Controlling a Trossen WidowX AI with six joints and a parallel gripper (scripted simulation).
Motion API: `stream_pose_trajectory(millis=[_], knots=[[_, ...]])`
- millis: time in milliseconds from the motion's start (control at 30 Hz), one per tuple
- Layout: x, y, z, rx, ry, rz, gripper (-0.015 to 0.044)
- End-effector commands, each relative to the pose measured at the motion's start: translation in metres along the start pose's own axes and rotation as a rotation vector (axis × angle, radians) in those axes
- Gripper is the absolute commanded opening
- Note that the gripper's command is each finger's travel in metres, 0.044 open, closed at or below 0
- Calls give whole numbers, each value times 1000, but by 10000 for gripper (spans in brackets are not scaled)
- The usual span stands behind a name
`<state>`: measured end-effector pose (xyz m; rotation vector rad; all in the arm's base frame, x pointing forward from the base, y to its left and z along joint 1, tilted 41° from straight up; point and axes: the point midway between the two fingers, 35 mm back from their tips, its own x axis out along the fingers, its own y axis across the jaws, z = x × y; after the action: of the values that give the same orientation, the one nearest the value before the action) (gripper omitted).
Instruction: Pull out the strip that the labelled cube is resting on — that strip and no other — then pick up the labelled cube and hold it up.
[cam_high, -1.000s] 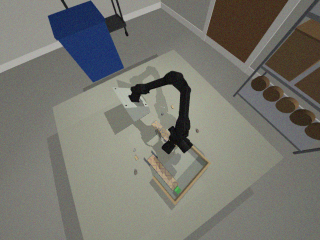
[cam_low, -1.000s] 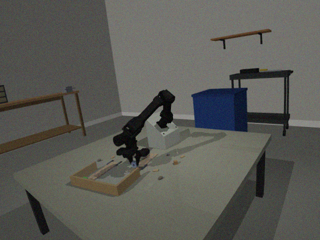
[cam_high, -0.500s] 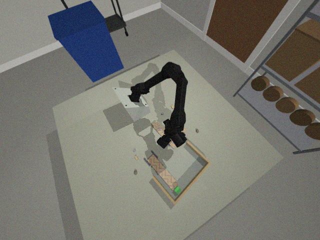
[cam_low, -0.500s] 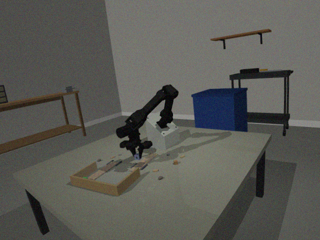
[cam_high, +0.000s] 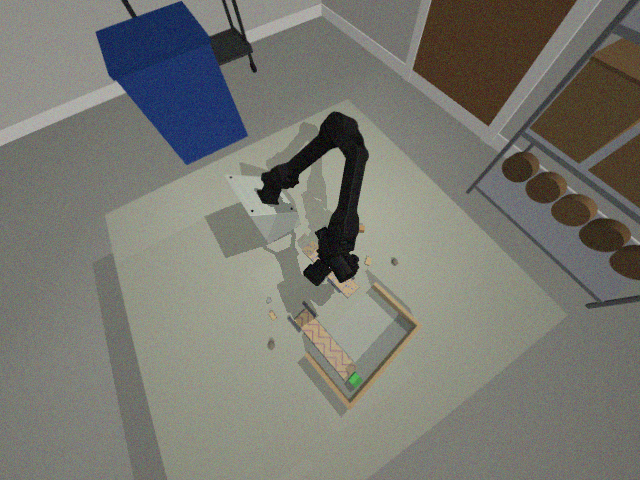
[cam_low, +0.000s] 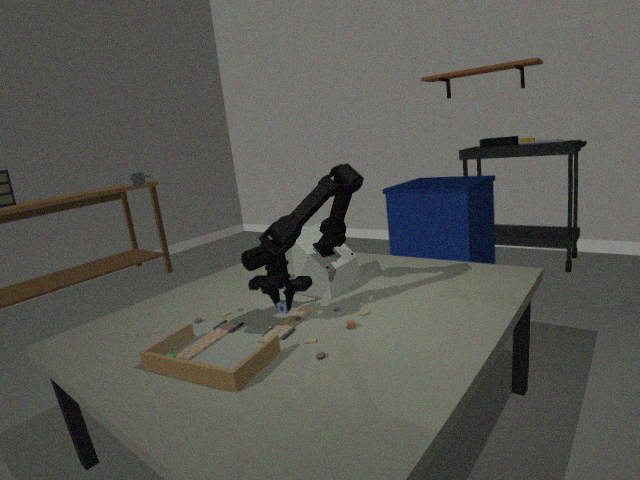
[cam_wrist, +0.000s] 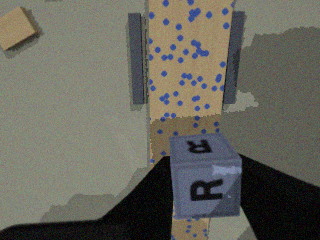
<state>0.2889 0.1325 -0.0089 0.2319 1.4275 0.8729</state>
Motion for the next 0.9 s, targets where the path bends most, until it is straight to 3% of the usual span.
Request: stream_pose_trajectory(millis=[0,233,867], knots=[[-2,1,-8,-5,-5,-2,0],[-36,0,-8,-5,-5,-4,0],[-37,0,-8,-5,-5,-4,0]])
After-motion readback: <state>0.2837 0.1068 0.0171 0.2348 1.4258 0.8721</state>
